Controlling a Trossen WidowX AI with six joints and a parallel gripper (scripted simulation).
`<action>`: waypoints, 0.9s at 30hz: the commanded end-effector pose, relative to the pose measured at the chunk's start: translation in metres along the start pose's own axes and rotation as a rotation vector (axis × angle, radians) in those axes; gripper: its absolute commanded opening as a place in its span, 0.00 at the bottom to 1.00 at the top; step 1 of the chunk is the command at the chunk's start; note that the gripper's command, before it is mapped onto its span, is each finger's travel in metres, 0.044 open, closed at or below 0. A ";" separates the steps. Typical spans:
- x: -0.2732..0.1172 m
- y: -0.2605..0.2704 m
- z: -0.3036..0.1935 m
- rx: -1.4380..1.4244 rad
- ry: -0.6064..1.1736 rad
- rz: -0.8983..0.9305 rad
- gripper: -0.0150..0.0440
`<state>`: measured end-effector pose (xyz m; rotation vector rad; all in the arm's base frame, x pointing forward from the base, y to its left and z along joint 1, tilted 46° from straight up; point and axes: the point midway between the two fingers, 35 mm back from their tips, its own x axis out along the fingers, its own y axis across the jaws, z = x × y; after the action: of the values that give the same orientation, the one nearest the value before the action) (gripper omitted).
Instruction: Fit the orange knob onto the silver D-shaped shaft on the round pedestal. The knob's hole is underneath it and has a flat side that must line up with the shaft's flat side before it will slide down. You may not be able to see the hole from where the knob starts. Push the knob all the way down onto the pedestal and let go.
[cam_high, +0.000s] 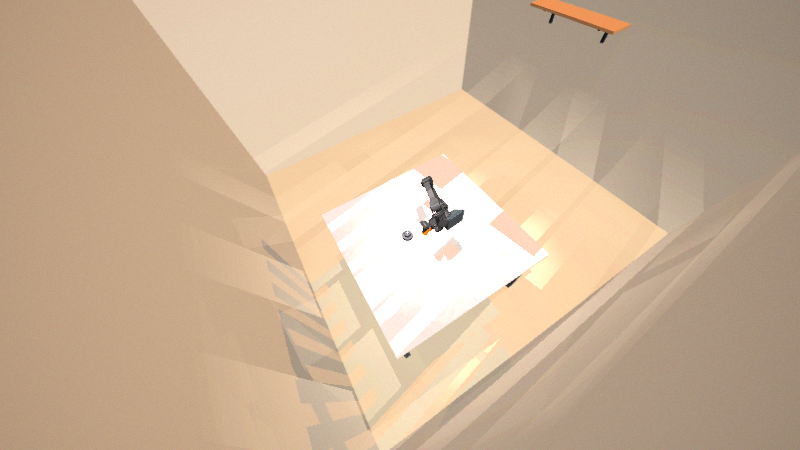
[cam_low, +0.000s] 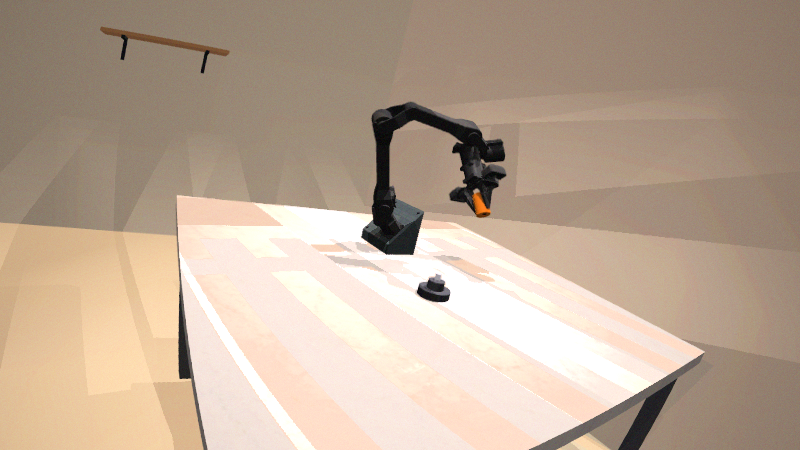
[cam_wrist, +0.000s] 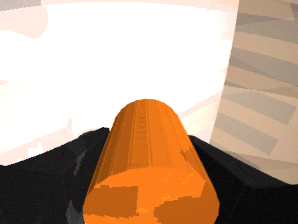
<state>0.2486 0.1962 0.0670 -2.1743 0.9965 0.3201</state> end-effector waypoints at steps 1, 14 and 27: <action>-0.009 -0.005 0.000 0.008 -0.001 -0.088 0.25; -0.027 -0.010 0.002 0.008 -0.001 -0.264 0.25; -0.025 -0.007 0.003 0.008 -0.002 -0.378 0.25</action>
<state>0.2376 0.2147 0.0780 -2.2875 0.6095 0.1625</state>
